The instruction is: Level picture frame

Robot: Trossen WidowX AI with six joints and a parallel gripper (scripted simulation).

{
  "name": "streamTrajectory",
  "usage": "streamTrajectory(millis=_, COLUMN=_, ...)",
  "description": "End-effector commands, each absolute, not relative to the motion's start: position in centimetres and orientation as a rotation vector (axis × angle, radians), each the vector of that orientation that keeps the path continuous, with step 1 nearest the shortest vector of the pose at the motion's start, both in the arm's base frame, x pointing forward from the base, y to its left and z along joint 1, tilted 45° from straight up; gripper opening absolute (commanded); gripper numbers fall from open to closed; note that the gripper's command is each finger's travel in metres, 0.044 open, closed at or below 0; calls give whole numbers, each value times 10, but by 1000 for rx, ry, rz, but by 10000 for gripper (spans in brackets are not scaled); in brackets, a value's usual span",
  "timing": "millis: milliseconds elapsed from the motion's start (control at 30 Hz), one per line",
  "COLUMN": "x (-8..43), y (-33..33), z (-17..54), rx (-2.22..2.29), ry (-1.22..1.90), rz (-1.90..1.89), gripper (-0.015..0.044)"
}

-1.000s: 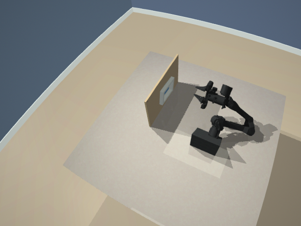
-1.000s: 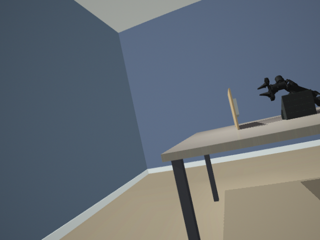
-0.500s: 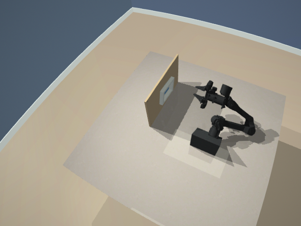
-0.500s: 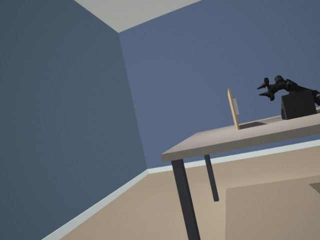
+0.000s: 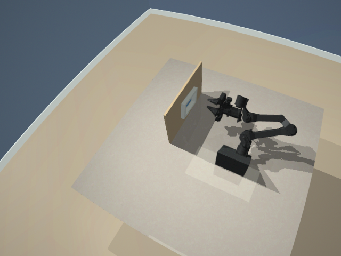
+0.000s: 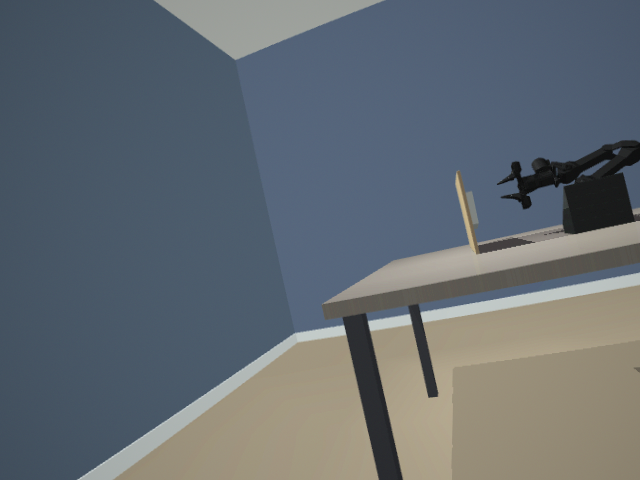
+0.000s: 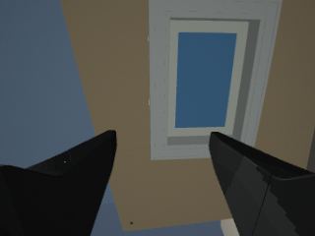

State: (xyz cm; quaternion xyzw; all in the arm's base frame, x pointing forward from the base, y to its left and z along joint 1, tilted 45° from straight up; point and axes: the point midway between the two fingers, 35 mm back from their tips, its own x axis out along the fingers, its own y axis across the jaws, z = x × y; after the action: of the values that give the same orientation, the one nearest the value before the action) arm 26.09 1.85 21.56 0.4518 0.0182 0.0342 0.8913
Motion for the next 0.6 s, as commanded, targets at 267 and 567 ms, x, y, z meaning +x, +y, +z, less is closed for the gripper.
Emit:
streamTrajectory(millis=267, x=266, y=15, z=216, rx=915, ry=33, rz=85, gripper=260)
streamTrajectory(millis=567, x=285, y=16, z=221, rx=915, ry=32, rz=86, gripper=260)
